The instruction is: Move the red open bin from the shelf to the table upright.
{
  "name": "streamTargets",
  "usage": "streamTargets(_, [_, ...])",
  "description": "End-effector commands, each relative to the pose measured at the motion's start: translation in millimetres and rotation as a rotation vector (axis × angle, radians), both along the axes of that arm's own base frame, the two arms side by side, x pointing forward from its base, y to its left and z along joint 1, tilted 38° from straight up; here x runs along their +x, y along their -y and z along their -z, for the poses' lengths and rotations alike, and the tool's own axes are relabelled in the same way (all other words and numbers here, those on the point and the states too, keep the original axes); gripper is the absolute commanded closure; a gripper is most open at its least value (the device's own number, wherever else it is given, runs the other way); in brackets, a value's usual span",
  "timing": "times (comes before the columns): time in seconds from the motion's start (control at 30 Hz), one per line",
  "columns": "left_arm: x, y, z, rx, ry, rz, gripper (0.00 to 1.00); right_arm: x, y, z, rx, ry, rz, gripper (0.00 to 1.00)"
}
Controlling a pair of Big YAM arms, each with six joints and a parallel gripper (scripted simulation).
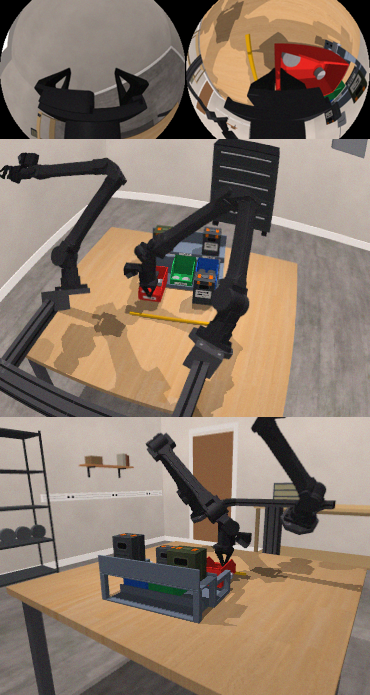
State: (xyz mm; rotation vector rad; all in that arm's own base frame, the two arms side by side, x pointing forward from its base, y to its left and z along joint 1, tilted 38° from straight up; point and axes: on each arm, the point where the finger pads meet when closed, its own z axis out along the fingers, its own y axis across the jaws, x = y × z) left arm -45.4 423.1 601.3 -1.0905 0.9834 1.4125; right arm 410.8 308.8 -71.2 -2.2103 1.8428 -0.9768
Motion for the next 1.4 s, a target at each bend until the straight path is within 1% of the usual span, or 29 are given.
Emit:
streamTargets(0.0, [-3.0, 14.1, -37.5, 0.052, 0.001, -0.006, 0.00, -8.8, -18.1, -11.5, 0.033, 0.026, -0.027, 1.00])
streamTargets(0.6, [-3.0, 14.1, -37.5, 0.052, 0.001, -0.006, 0.00, -17.6, -14.5, -6.4, 0.030, 0.024, -0.027, 1.00])
streamTargets(1.37, [-3.0, 14.1, -37.5, 0.052, 0.001, -0.006, 0.00, -20.3, -14.7, -5.0, 0.031, 0.026, -0.029, 1.00])
